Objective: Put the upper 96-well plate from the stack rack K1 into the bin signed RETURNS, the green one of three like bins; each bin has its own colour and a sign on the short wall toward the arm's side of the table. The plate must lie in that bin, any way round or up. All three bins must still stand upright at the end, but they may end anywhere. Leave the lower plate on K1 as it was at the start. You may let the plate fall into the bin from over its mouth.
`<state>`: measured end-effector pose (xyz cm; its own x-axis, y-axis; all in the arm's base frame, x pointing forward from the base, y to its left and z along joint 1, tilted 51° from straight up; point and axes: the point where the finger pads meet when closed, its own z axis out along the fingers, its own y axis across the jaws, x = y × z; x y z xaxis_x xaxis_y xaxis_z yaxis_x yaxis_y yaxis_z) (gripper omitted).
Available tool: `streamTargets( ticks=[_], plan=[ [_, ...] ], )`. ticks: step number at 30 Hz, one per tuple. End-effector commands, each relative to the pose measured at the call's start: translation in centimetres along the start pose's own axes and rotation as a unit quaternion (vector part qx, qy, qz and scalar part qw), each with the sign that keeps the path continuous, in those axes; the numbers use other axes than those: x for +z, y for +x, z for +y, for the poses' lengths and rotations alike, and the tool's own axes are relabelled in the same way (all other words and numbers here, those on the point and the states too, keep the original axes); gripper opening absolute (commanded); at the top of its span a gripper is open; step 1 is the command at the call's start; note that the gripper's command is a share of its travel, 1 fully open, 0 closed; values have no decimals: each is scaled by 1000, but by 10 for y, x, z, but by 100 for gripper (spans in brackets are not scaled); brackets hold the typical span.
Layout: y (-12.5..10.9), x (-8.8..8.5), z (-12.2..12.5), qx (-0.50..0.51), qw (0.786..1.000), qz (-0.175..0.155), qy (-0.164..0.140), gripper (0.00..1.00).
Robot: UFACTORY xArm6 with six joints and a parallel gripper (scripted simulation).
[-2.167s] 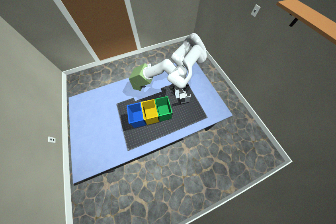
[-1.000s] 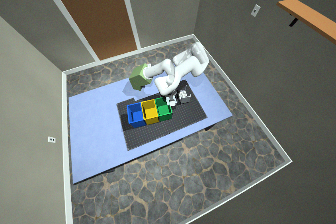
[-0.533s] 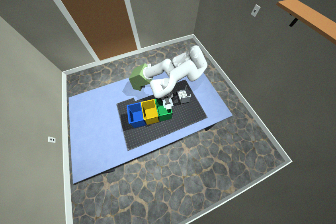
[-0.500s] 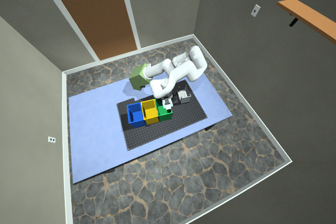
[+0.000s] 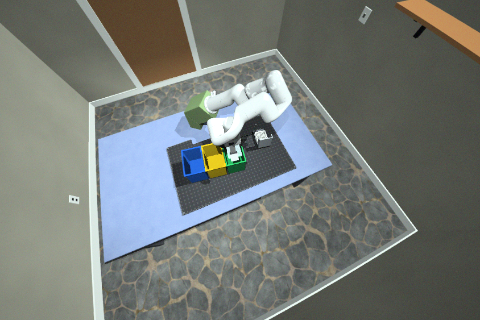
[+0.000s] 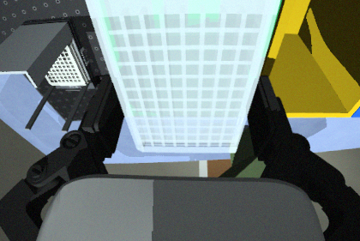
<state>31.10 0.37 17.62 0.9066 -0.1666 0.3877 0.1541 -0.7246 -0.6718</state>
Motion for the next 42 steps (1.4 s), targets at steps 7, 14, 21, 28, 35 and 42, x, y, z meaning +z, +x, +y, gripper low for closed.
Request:
streamTargets(
  ticks=[7,14,21,28,35,42],
  plan=[
    [2,0,2,-1,1000,1,0,0],
    [2,0,2,-1,1000,1,0,0],
    [1,0,2,-1,1000,1,0,0],
    [1,0,1,-1,1000,1,0,0],
    [1,1,1,-1,1000,1,0,0],
    [1,13,1,-1,1000,1,0,0]
  ],
)
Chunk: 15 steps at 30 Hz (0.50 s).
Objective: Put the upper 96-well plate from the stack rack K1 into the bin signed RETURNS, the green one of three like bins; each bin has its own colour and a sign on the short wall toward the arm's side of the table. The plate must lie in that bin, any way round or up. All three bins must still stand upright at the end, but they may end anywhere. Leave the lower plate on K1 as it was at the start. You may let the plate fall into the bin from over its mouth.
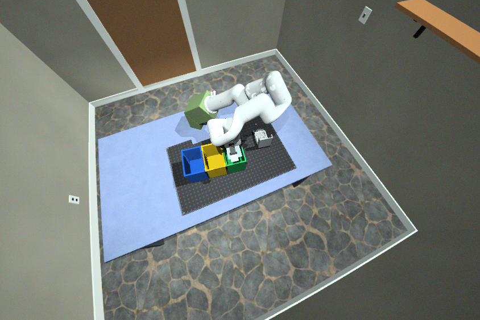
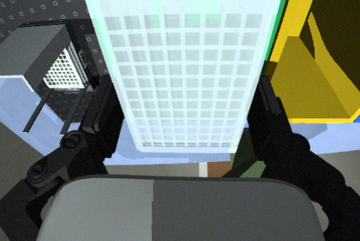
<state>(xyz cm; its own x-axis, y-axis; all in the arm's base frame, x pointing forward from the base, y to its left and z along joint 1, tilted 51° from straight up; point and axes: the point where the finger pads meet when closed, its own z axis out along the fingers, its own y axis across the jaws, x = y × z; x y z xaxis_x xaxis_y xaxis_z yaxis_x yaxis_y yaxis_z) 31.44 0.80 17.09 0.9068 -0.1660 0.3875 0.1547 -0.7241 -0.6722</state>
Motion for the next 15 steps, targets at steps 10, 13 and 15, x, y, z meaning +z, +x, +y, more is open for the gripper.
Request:
streamTargets(
  ticks=[10,13,15],
  plan=[
    [1,11,0,0,1000,1,0,0],
    [1,11,0,0,1000,1,0,0],
    [1,11,0,0,1000,1,0,0]
  ],
)
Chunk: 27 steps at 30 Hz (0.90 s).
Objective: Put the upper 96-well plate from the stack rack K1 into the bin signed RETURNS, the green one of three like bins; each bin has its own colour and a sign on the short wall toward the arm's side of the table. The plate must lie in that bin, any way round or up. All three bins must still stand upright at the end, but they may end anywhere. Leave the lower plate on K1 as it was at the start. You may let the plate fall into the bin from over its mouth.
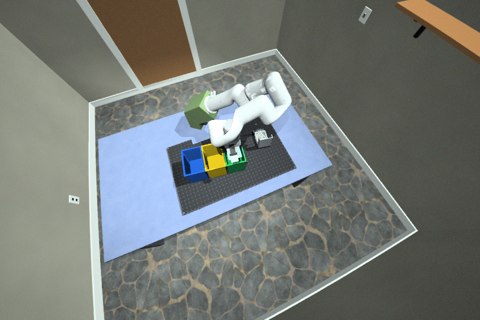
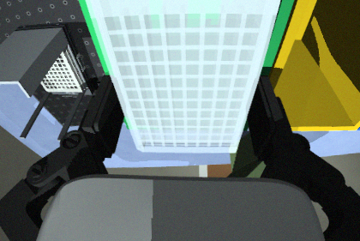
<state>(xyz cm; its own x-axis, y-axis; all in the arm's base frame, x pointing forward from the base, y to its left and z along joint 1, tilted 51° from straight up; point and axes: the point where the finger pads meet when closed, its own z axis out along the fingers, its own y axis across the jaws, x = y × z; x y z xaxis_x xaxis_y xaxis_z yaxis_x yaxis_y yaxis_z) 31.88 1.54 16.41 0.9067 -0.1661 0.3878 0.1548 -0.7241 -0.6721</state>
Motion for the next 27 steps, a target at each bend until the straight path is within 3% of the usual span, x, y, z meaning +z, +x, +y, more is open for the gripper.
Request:
streamTargets(
  ticks=[1,27],
  plan=[
    [1,0,0,0,1000,1,0,0],
    [0,2,0,0,1000,1,0,0]
  ],
)
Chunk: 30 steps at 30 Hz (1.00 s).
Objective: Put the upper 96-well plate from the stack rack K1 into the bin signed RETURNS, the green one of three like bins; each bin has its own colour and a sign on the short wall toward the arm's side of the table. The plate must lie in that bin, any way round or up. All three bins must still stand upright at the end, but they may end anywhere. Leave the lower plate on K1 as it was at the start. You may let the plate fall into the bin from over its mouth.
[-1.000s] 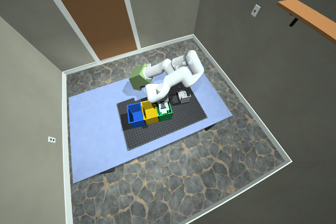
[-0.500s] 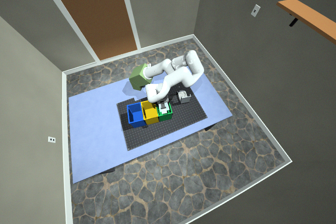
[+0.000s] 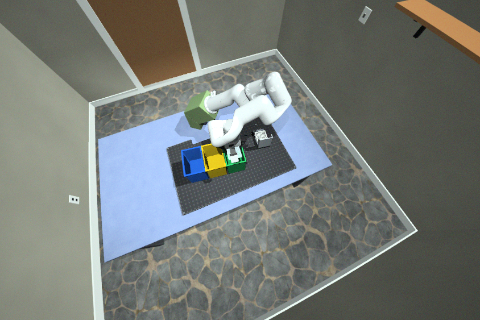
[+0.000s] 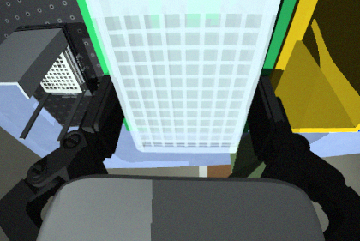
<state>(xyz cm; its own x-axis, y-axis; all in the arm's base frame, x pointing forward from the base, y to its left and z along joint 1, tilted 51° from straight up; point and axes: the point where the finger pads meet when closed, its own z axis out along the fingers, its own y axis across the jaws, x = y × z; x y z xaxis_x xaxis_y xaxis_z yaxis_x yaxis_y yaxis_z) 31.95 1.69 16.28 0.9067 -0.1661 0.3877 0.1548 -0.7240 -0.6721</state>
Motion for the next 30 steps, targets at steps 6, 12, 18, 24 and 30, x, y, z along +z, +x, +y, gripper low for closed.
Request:
streamTargets(
  ticks=[6,12,18,24,30],
  plan=[
    [1,1,0,0,1000,1,0,0],
    [1,2,0,0,1000,1,0,0],
    [1,3,0,0,1000,1,0,0],
    [1,4,0,0,1000,1,0,0],
    [1,4,0,0,1000,1,0,0]
  ],
)
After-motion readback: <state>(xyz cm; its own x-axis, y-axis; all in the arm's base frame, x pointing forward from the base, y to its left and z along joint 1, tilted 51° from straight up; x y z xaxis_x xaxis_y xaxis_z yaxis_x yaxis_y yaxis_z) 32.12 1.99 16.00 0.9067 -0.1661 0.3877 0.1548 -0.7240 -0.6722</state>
